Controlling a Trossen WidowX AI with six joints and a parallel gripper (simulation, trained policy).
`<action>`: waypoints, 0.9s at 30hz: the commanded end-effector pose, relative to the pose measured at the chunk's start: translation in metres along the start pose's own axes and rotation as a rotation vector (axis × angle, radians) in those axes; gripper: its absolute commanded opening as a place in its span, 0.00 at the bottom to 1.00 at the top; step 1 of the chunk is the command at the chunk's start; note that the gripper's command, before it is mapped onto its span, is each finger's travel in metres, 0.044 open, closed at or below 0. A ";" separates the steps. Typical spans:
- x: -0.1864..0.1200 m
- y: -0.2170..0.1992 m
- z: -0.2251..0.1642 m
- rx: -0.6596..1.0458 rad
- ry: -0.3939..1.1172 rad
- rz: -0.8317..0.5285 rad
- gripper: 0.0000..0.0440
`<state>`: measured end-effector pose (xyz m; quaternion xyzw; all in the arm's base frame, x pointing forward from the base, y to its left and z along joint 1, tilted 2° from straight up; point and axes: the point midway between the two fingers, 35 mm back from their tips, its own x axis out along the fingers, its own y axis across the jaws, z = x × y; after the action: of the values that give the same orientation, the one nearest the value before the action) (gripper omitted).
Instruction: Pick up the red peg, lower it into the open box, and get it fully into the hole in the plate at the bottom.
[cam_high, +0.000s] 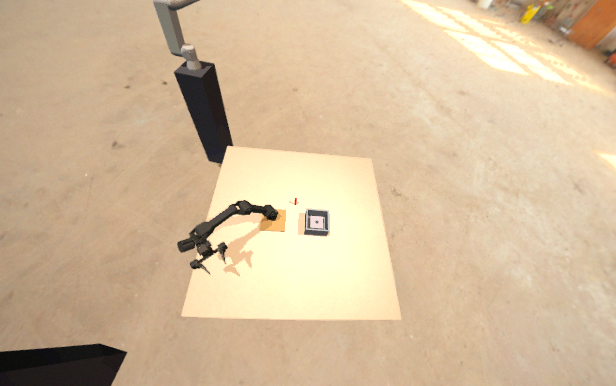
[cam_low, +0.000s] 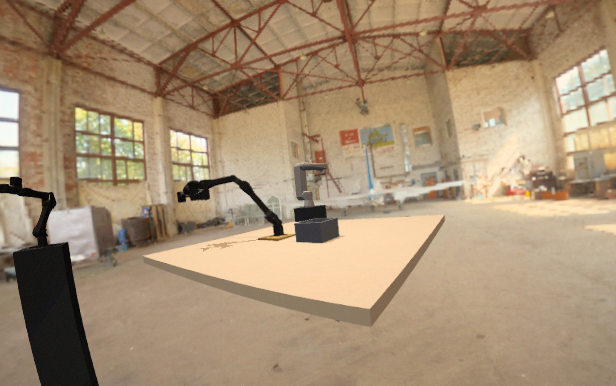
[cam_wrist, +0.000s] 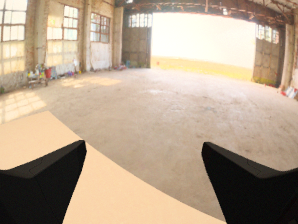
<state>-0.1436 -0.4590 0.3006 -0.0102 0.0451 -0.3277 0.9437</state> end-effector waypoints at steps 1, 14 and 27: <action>0.005 0.003 0.003 -0.009 0.002 0.009 0.97; 0.131 0.117 0.040 0.146 0.204 0.212 1.00; 0.189 0.277 0.063 0.291 0.453 0.355 1.00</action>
<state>0.1674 -0.3730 0.3351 0.1905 0.1953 -0.1600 0.9487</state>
